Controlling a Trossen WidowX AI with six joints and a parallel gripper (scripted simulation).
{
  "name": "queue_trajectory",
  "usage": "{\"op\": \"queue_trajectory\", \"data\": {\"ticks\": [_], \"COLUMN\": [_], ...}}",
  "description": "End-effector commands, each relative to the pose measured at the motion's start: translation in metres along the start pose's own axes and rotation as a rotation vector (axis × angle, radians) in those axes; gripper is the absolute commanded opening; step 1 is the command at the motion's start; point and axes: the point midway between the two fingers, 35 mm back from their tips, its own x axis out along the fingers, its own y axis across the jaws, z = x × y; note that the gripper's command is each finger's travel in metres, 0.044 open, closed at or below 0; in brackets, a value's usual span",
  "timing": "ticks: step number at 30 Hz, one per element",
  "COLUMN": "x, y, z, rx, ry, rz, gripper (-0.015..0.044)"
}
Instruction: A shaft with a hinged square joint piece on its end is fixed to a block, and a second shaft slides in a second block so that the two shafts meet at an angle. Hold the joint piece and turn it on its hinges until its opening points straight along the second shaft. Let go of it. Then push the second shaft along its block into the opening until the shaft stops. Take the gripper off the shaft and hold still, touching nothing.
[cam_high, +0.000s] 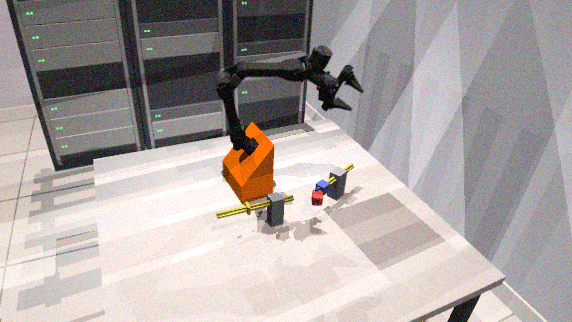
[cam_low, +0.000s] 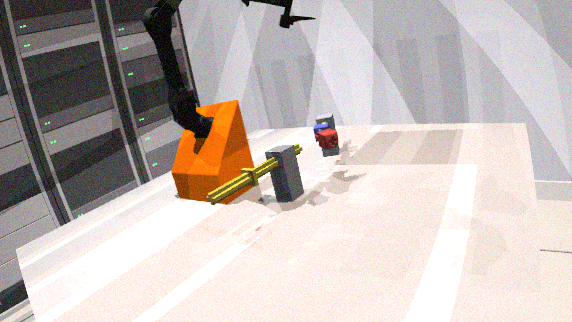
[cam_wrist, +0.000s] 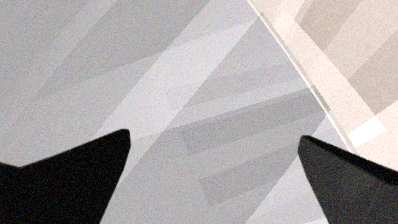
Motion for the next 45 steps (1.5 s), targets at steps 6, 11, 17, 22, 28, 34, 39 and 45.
{"op": "queue_trajectory", "data": {"ticks": [6,11,17,22,28,34,39,45], "x": [0.035,0.05,0.066,0.076,0.085,0.089,0.089,0.086], "y": [-0.028,-0.046,-0.069,-0.094,-0.121,-0.148,-0.172,-0.201], "z": [0.041,0.064,0.091,0.117,0.144,0.168,0.19,0.214], "rx": [-0.152,-0.227,-0.317,-0.418,-0.515,-0.604,-0.693,-0.792], "ry": [-0.063,-0.079,-0.081,-0.065,-0.028,0.029,0.106,0.226], "rz": [-0.181,-0.286,-0.416,-0.549,-0.69,-0.822,-0.944,-1.08], "gripper": [0.044,0.044,0.044,0.044,0.044,0.044,0.044,0.044]}}
